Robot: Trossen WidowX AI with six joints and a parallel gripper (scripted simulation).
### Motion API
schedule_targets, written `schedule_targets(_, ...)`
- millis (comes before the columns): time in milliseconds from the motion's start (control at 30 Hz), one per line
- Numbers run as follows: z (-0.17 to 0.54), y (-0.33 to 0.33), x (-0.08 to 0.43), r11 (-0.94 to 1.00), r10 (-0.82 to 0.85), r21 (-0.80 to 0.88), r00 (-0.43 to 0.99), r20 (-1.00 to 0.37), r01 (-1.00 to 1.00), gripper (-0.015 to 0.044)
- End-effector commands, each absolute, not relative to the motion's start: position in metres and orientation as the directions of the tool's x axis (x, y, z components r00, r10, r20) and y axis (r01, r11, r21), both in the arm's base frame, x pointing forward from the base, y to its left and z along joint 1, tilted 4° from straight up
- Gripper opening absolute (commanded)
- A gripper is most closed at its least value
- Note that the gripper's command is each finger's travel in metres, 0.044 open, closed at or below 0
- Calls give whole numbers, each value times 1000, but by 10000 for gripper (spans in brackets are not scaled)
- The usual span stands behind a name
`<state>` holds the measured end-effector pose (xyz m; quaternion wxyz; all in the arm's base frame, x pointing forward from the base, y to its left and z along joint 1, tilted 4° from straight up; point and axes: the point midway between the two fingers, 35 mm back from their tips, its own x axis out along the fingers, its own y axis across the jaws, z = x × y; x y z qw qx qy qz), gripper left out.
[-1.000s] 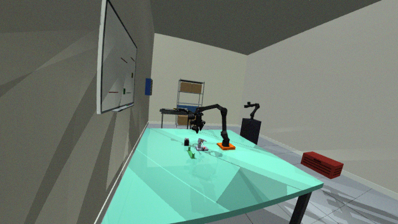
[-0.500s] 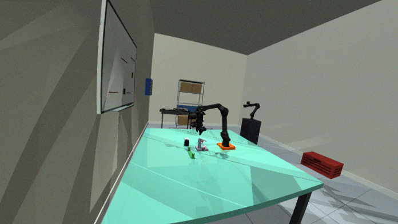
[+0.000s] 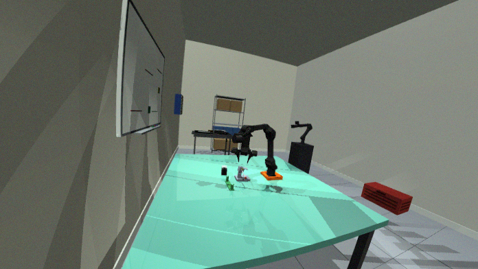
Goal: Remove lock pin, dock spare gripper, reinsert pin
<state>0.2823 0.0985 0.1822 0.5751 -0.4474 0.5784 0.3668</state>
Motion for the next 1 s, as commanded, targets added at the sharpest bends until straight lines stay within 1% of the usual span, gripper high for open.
schedule_targets(0,191,139,266,-72,-40,-59,62,-997,-996,300)
schedule_targets(400,189,139,267,-72,-40,-59,62,-997,-996,300)
schedule_targets(533,167,135,270,-73,-40,-60,63,-997,-996,300)
schedule_targets(700,123,125,271,-73,-41,-60,63,-997,-996,300)
schedule_targets(967,116,125,272,-73,-41,-60,63,-997,-996,300)
